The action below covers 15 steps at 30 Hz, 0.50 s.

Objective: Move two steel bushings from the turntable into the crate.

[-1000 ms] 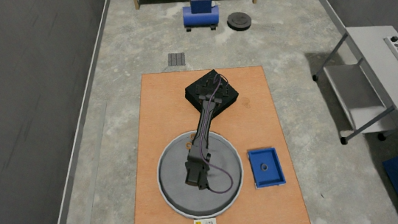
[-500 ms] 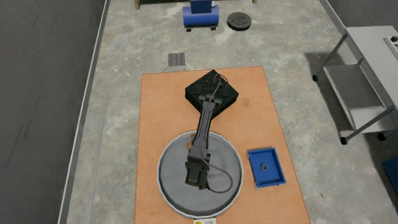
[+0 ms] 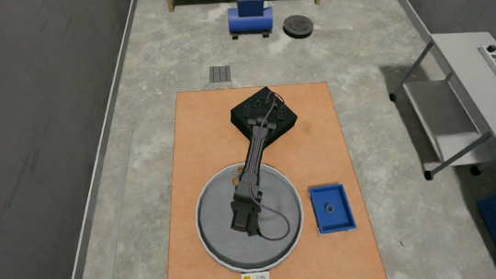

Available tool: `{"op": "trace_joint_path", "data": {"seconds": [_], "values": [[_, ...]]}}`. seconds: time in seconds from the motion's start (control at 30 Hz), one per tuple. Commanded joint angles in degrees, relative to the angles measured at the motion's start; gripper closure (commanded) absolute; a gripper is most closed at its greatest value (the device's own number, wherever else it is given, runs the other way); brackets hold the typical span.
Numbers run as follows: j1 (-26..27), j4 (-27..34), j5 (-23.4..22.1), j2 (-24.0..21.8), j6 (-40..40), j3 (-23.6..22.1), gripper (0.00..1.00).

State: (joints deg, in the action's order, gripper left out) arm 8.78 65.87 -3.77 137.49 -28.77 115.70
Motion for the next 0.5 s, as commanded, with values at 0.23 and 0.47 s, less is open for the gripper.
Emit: {"op": "trace_joint_path", "data": {"seconds": [0.23,0.47], "values": [[0.2,-0.5,-0.1,-1.9,0.2,0.6,1.00],[0.0,-1.0,-0.1,-1.8,0.4,1.4,1.00]]}}
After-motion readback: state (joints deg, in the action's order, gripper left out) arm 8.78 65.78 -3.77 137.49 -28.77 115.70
